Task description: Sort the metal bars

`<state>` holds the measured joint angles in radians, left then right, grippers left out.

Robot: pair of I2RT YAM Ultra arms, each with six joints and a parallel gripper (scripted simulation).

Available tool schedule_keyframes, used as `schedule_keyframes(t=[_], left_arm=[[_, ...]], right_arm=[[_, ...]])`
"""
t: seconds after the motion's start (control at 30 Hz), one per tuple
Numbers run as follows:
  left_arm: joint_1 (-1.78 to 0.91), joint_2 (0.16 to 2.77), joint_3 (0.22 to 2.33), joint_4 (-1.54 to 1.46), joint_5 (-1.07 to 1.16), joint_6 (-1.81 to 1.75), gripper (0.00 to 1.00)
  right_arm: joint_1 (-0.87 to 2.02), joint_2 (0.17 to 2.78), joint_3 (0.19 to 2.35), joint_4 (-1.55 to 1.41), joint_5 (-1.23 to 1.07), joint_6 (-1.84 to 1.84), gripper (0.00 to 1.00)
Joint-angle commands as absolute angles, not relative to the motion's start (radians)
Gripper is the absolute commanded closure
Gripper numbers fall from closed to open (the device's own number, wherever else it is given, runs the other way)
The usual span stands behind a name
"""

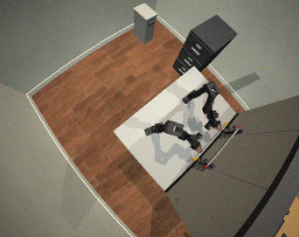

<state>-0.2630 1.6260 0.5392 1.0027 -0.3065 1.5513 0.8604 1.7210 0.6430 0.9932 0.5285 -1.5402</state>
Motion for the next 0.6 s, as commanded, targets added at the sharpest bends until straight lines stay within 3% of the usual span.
schedule_keyframes(t=[0.0, 0.57], left_arm=[[-0.25, 1.626, 0.588, 1.036, -0.309, 1.572, 1.0], [-0.236, 1.647, 0.654, 0.991, -0.294, 1.572, 1.0]], right_arm=[[0.847, 1.717, 0.688, 1.026, 0.525, -1.568, 1.0], [0.825, 1.732, 0.75, 0.981, 0.503, -1.569, 1.0]])
